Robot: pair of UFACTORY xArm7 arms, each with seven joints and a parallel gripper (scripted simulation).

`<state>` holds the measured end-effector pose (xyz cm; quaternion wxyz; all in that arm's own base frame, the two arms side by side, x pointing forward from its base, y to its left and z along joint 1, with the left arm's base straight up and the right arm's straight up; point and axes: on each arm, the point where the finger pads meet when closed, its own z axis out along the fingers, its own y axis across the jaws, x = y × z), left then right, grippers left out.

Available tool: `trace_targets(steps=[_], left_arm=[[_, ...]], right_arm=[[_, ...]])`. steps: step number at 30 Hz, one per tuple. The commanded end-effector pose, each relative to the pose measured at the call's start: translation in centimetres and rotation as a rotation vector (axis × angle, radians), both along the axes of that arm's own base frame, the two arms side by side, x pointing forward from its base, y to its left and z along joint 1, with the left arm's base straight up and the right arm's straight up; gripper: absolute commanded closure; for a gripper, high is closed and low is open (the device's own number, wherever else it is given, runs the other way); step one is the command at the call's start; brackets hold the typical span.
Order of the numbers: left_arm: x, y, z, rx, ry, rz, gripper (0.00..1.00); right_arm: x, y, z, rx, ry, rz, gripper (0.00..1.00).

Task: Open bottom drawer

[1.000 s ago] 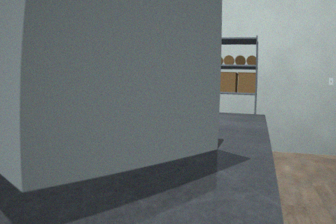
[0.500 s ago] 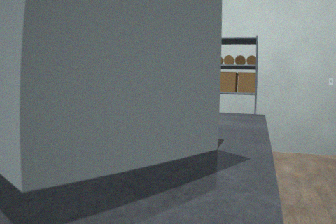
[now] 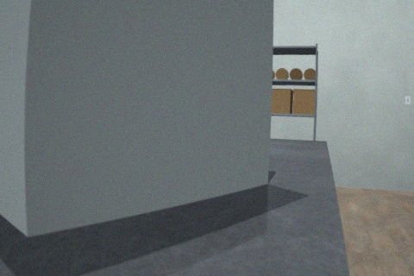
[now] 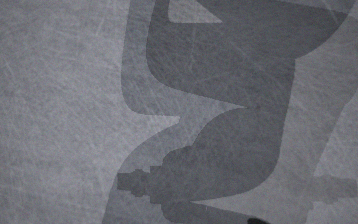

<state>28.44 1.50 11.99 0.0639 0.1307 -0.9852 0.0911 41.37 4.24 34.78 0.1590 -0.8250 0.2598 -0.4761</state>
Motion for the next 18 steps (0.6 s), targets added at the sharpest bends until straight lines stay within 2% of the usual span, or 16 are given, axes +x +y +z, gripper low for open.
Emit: trace_targets(steps=[1,7,9,10,18], left_arm=[[0.1,0.0,0.1,0.000,-0.003,0.000,0.00],[0.1,0.0,0.1,0.000,-0.003,0.000,0.00],[0.1,0.0,0.1,0.000,-0.003,0.000,0.00],[0.1,0.0,0.1,0.000,-0.003,0.000,0.00],[0.1,0.0,0.1,0.000,-0.003,0.000,0.00]], right_arm=[[0.3,-2.1,-0.5,-0.080,0.080,0.021,0.00],[-0.1,-5.2,-1.3,-0.171,0.168,0.041,0.00],[-0.1,-5.2,-1.3,-0.171,0.168,0.041,0.00],[-0.4,-6.8,-1.7,-0.210,0.211,0.050,0.00],[-1.7,-10.6,-2.7,-0.295,0.316,0.073,0.00]])
